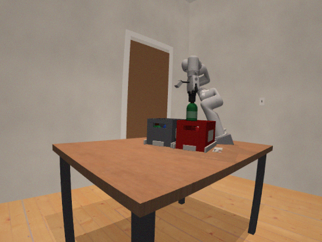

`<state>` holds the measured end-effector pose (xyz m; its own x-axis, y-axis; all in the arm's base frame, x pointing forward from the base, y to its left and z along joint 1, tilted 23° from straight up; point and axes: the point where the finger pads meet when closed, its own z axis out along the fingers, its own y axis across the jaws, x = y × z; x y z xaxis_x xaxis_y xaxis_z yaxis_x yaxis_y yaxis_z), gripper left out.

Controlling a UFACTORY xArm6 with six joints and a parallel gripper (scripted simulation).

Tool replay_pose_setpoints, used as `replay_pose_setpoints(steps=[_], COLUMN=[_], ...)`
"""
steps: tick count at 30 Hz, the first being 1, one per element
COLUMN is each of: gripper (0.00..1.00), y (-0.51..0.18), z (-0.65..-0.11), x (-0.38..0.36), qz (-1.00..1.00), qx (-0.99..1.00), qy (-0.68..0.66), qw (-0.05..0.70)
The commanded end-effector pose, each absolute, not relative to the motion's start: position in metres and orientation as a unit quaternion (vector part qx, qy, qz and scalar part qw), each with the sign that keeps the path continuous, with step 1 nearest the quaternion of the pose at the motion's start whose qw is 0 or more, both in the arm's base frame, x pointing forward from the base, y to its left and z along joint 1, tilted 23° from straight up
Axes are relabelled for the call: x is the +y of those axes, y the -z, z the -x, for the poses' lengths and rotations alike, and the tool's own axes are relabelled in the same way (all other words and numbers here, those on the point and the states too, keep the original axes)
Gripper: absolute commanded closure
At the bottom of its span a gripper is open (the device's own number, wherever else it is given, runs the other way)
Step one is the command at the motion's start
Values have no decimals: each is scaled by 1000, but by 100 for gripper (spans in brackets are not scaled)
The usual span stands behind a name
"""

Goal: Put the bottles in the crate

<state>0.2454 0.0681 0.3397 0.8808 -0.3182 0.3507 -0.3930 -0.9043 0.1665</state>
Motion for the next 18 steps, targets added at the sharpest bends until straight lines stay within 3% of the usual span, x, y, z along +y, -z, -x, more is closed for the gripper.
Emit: replay_pose_setpoints(steps=[1,18], gripper=[100,100], y=[-338,-324], z=[-247,-251], x=[68,63], qz=[-963,-963], qx=[-185,-185], qy=[-161,-161], qw=[116,116])
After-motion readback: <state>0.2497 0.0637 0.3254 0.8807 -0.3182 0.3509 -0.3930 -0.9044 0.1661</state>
